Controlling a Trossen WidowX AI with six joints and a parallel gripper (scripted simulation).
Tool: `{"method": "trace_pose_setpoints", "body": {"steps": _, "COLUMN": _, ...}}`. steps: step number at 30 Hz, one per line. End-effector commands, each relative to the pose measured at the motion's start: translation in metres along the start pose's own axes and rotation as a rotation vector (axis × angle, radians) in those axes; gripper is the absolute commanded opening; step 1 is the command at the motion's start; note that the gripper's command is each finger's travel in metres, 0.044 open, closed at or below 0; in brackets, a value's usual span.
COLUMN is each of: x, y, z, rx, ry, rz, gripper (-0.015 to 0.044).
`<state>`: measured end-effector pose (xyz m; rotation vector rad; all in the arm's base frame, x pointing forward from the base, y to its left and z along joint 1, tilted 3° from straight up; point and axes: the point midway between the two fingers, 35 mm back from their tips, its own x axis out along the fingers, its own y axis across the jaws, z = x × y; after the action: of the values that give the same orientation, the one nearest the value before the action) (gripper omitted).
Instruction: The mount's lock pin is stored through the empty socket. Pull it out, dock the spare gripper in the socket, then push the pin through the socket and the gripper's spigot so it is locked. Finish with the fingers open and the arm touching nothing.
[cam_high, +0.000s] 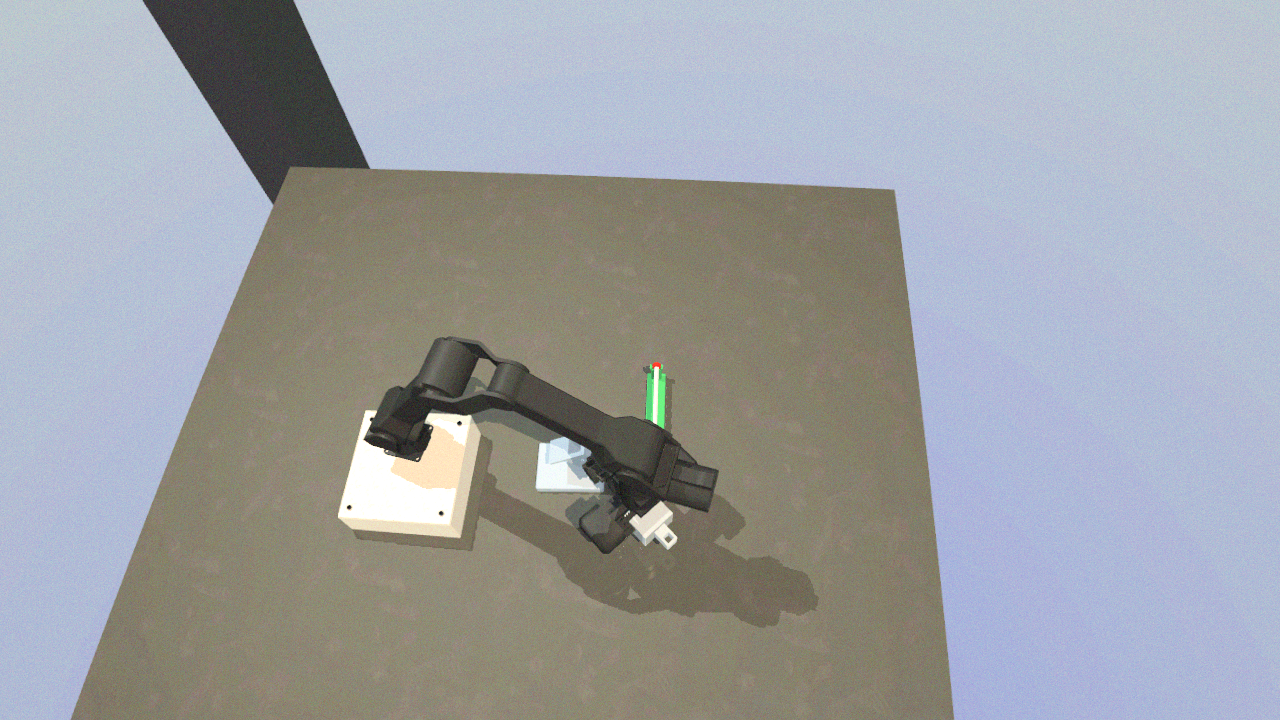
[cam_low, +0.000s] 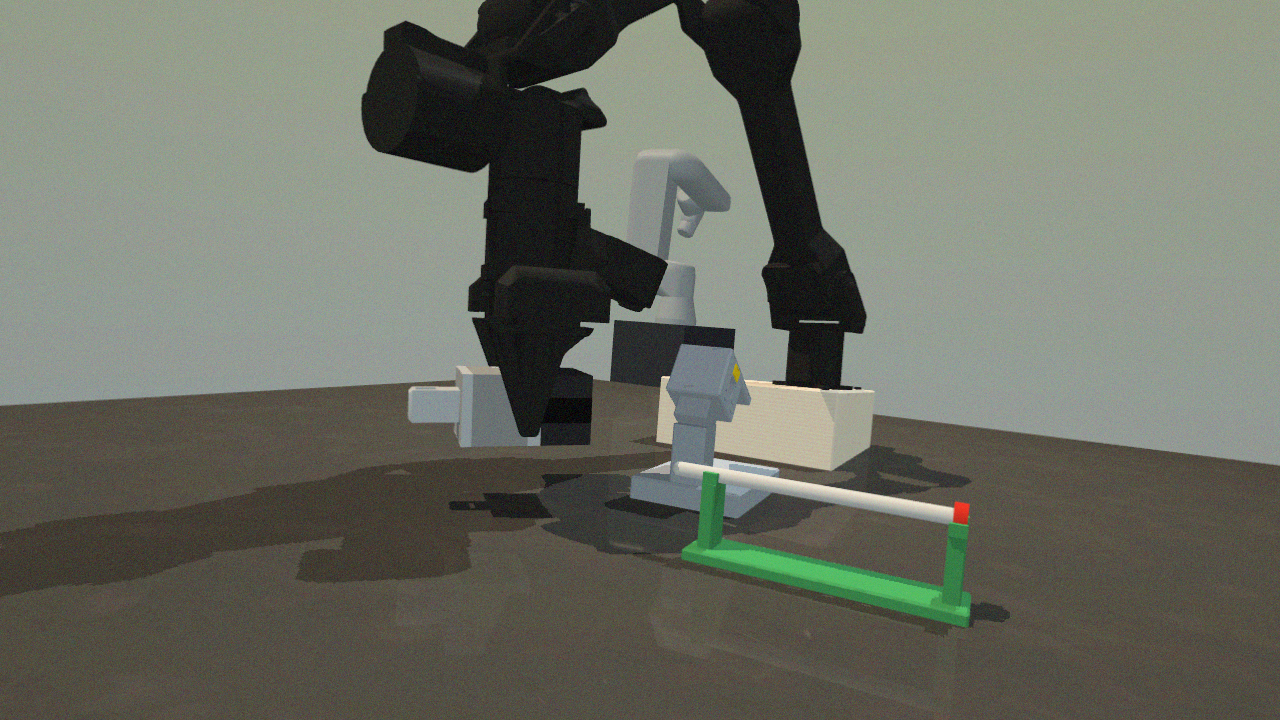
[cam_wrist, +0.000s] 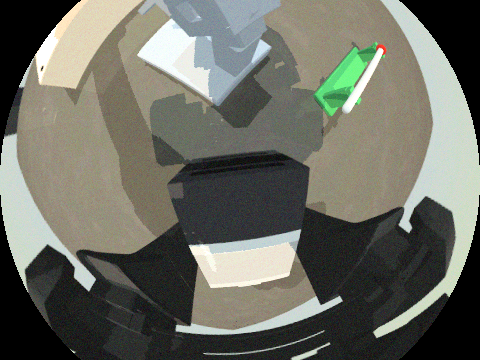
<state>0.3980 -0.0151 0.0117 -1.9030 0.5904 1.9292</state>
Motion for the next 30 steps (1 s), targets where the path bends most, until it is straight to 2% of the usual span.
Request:
{"method": "trace_pose_setpoints", "body": {"steps": 1, "x": -0.004, "y": 0.001, "z": -0.001, "rx": -0.113, "ry": 0.012, "rz": -0.002, "gripper": 0.0}}
{"method": "trace_pose_setpoints", "body": {"steps": 10, "x": -0.004, "y": 0.002, "z": 0.001, "rx": -0.33, "ry": 0.012, "rz": 0.0, "gripper": 0.0}}
{"method": "trace_pose_setpoints", "body": {"steps": 18, "x": -0.003, "y": 0.002, "z": 0.001, "rx": -0.35, "ry": 0.012, "rz": 0.0, "gripper": 0.0}}
{"method": "trace_pose_setpoints", "body": {"steps": 30, "x": 0.028, "y": 0.004, "z": 0.003, "rx": -0.48, "ry": 0.012, "rz": 0.0, "gripper": 0.0}}
